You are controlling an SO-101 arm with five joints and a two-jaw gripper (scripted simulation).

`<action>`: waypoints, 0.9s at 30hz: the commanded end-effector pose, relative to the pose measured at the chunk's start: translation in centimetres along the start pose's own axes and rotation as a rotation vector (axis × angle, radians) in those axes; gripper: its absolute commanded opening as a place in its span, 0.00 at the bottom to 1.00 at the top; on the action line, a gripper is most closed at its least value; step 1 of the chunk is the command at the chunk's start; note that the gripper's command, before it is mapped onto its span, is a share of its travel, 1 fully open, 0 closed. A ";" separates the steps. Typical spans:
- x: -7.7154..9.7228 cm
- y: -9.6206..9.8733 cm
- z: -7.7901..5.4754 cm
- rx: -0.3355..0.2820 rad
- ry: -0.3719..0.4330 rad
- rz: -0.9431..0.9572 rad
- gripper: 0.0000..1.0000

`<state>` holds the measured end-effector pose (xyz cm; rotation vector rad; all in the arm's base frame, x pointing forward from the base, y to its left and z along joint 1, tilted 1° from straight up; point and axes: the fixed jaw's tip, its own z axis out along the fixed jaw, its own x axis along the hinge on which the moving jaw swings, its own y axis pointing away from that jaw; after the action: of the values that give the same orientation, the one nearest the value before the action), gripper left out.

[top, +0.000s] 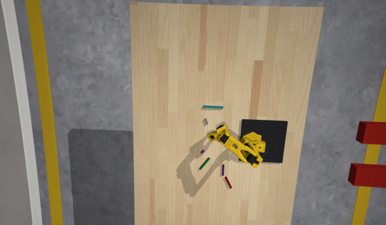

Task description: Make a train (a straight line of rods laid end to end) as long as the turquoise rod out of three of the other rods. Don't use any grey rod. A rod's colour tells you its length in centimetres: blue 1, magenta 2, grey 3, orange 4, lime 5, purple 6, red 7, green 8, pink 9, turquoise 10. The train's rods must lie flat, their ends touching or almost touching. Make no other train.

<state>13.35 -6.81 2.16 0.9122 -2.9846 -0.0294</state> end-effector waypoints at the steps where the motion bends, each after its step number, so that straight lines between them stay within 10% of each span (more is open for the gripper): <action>1: 0.0 -0.3 0.0 0.002 -0.003 0.024 0.00; 27: 0.1 -0.8 -0.2 0.019 -0.012 0.041 0.00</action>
<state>13.70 -7.36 2.45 0.8822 -3.0119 -0.0020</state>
